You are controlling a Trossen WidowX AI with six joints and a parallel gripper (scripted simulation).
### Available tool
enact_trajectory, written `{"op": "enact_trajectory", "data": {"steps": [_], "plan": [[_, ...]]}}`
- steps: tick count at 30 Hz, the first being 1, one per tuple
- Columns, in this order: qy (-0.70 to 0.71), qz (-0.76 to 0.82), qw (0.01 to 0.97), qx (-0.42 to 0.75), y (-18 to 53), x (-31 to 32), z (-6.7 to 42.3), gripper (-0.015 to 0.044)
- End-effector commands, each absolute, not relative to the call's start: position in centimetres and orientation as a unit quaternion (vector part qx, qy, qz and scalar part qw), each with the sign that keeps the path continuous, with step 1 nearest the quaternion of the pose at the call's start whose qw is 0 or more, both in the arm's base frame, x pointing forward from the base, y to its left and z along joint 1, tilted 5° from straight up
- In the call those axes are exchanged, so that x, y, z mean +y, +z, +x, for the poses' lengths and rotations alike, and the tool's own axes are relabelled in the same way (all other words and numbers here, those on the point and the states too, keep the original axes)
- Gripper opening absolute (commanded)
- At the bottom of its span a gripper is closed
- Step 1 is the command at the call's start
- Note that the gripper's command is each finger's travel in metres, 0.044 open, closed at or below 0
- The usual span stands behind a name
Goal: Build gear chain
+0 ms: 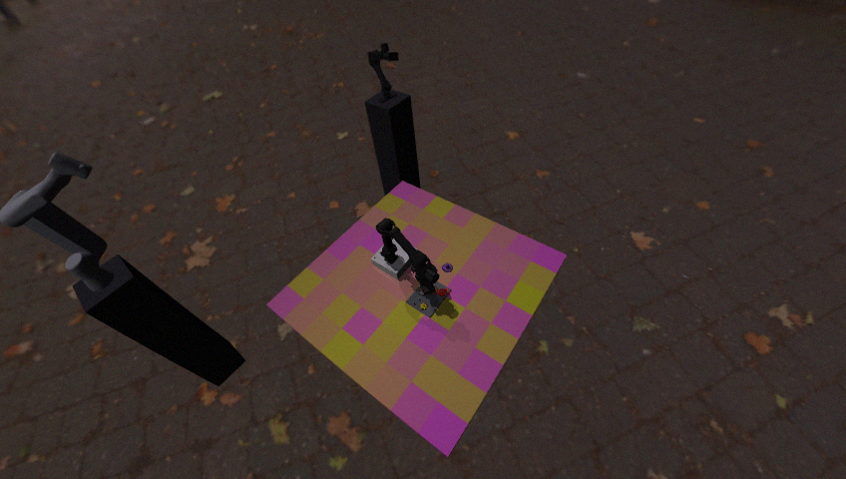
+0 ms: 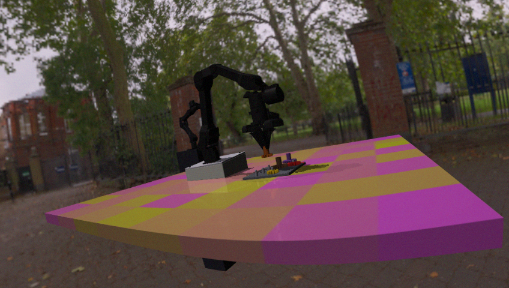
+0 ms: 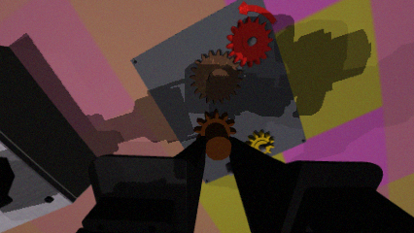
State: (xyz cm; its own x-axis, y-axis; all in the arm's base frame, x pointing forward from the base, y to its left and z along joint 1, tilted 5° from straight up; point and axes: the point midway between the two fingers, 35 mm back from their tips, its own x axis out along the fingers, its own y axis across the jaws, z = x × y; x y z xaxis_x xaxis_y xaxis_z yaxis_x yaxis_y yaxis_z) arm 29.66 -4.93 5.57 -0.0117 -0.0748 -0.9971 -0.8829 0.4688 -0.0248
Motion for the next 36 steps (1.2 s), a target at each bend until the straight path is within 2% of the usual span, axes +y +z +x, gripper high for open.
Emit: {"op": "enact_trajectory", "data": {"steps": [1, 16, 36], "plan": [[0.361, -0.403, 0.576, 0.613, 5.3, -5.0, 29.7, 0.0000], [0.414, -0.453, 0.538, 0.578, 3.2, -5.2, 29.6, 0.0000], [0.274, -0.321, 0.626, 0.656, 1.3, -5.4, 29.6, 0.0000]]}}
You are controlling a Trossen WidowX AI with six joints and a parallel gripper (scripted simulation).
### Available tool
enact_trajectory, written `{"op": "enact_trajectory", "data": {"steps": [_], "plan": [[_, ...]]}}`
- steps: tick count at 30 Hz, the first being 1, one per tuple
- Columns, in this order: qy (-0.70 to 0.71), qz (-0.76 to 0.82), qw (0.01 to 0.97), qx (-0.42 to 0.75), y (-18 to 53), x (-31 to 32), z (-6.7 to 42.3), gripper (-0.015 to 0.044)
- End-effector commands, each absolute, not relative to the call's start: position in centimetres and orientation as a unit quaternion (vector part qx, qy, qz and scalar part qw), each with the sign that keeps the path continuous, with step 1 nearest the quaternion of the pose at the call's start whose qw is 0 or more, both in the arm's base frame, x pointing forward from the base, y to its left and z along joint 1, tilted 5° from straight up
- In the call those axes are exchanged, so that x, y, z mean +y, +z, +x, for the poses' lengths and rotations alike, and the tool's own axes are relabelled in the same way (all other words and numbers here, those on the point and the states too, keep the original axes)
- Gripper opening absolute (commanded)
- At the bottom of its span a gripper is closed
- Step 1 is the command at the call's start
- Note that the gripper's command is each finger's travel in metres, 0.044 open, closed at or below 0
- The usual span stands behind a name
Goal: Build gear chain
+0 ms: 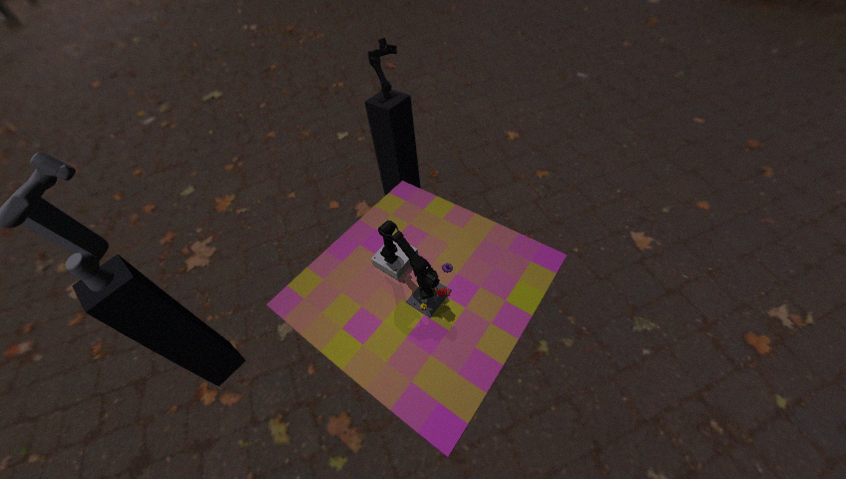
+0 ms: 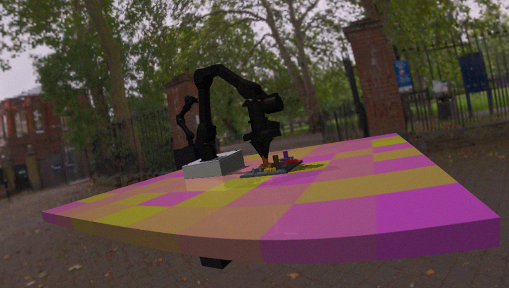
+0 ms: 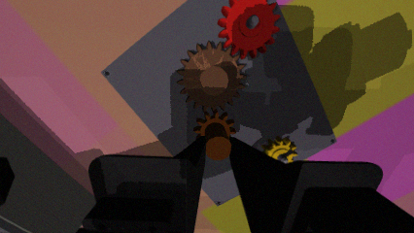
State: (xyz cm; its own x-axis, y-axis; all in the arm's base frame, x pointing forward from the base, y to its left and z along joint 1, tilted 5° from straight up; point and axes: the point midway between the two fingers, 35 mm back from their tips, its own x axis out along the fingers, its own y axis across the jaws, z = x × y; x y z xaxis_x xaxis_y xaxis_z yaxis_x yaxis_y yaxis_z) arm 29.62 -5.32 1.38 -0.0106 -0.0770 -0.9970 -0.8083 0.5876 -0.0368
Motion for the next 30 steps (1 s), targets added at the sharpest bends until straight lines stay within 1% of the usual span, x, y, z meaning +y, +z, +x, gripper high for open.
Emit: {"op": "enact_trajectory", "data": {"steps": [1, 8, 22, 30], "plan": [[0.276, -0.323, 0.625, 0.655, 1.26, -5.40, 29.59, 0.0000], [0.313, -0.358, 0.605, 0.639, 1.20, -5.34, 29.65, 0.0000], [0.423, -0.461, 0.531, 0.572, 1.16, -5.38, 29.56, 0.0000], [0.412, -0.451, 0.540, 0.580, 0.92, -5.37, 29.65, 0.0000]]}}
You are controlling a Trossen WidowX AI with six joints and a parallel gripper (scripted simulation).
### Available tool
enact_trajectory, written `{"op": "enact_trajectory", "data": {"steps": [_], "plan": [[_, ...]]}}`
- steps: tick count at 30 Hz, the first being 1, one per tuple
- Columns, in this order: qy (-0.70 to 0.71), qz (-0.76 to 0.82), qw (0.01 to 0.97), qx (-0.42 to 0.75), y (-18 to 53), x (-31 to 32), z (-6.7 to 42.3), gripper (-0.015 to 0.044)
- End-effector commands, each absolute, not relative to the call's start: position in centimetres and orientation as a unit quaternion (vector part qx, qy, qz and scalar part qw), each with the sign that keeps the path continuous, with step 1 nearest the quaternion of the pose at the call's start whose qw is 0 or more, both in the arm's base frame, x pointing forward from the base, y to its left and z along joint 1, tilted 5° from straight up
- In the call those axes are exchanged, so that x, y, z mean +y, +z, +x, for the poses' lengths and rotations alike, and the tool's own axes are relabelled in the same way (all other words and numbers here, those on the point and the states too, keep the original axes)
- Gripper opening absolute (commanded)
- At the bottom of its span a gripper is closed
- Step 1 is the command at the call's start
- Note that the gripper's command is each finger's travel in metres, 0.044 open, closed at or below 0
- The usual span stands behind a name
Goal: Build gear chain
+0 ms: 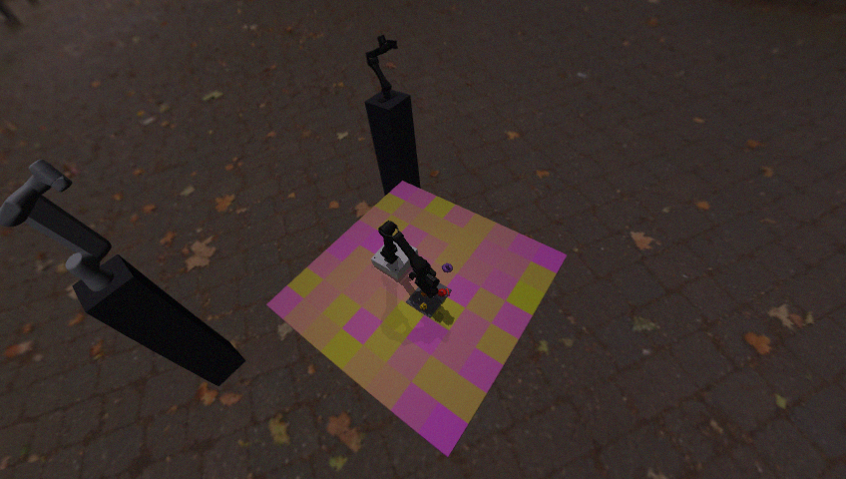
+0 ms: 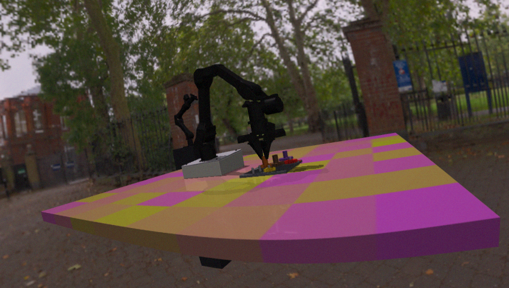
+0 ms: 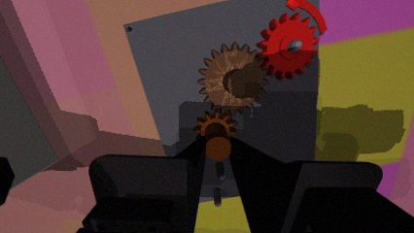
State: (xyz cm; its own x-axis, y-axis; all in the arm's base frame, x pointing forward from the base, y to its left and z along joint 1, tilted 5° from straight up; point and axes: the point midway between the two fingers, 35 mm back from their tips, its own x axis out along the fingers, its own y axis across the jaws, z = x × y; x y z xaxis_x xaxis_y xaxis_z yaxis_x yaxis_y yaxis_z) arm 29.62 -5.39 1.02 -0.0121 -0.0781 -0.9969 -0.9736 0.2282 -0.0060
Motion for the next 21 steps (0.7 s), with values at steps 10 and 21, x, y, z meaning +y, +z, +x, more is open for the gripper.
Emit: {"op": "enact_trajectory", "data": {"steps": [10, 21], "plan": [[0.335, -0.379, 0.592, 0.627, 0.71, -5.33, 29.56, 0.0000], [0.288, -0.334, 0.618, 0.650, 0.62, -5.43, 29.58, 0.0105]]}}
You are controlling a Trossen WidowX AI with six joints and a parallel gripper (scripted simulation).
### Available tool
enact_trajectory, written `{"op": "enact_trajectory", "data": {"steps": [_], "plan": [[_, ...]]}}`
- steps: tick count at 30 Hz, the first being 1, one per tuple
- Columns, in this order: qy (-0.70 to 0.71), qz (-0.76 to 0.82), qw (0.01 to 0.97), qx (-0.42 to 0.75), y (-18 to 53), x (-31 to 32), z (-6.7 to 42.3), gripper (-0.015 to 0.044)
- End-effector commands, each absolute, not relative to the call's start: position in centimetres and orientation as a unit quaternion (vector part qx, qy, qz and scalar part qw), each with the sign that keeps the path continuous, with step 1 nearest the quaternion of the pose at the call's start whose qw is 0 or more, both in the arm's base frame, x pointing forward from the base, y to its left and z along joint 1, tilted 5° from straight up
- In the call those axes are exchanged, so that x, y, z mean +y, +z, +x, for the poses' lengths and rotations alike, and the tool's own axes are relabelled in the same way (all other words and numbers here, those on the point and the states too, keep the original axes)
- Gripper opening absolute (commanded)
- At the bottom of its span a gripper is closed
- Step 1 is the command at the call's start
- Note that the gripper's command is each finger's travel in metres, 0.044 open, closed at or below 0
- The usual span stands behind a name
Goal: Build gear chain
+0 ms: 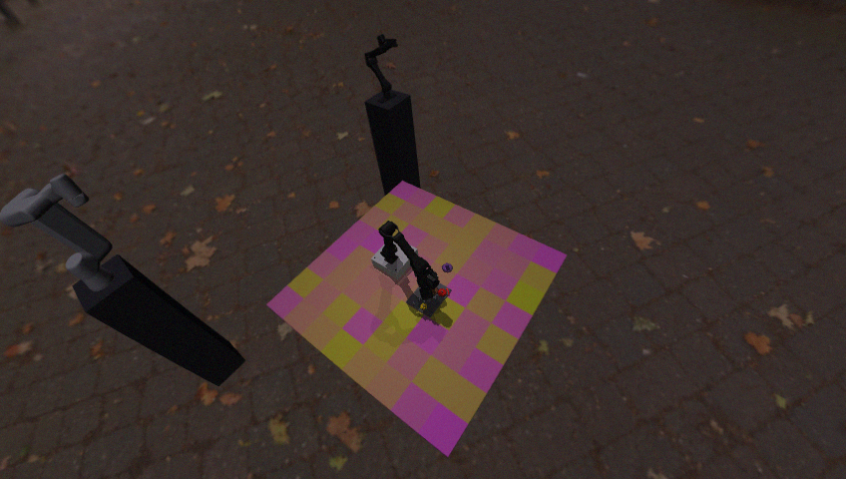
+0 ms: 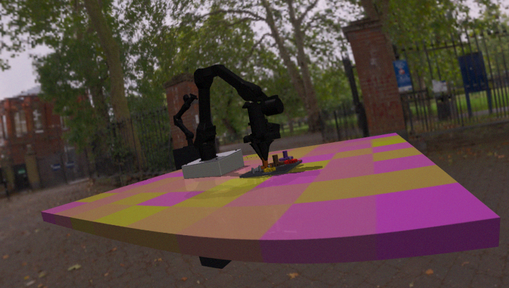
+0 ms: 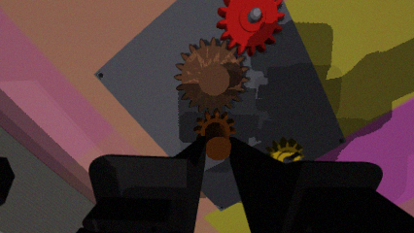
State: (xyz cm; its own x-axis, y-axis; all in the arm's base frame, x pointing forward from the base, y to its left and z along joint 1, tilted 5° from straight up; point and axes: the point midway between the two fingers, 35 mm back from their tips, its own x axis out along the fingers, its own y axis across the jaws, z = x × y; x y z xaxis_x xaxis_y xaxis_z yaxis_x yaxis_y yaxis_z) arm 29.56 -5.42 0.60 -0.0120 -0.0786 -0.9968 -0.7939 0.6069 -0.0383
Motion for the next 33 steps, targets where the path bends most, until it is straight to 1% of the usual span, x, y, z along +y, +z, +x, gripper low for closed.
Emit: {"op": "enact_trajectory", "data": {"steps": [1, 2, 6, 12, 16, 19, 23, 27, 28, 30, 33], "plan": [[0.294, -0.340, 0.615, 0.647, 0.7, -5.4, 29.6, 0.0131], [0.301, -0.347, 0.612, 0.644, 0.7, -5.4, 29.6, 0.0140], [0.321, -0.365, 0.601, 0.635, 1.3, -5.4, 29.6, 0.0140], [0.349, -0.392, 0.584, 0.620, 4.9, -5.0, 29.7, 0.0140], [0.353, -0.396, 0.581, 0.617, 5.5, -5.0, 29.7, 0.0140], [0.338, -0.385, 0.589, 0.625, 4.6, -4.0, 30.0, 0.0219], [0.311, -0.365, 0.602, 0.639, 4.3, -0.9, 30.8, 0.0324], [0.259, -0.309, 0.634, 0.660, 4.0, 4.5, 31.5, 0.0429], [0.244, -0.292, 0.642, 0.666, 3.9, 6.0, 31.5, 0.0440], [0.215, -0.262, 0.655, 0.676, 3.7, 8.9, 31.4, 0.0440], [0.190, -0.234, 0.665, 0.684, 3.6, 11.5, 31.0, 0.0440]]}}
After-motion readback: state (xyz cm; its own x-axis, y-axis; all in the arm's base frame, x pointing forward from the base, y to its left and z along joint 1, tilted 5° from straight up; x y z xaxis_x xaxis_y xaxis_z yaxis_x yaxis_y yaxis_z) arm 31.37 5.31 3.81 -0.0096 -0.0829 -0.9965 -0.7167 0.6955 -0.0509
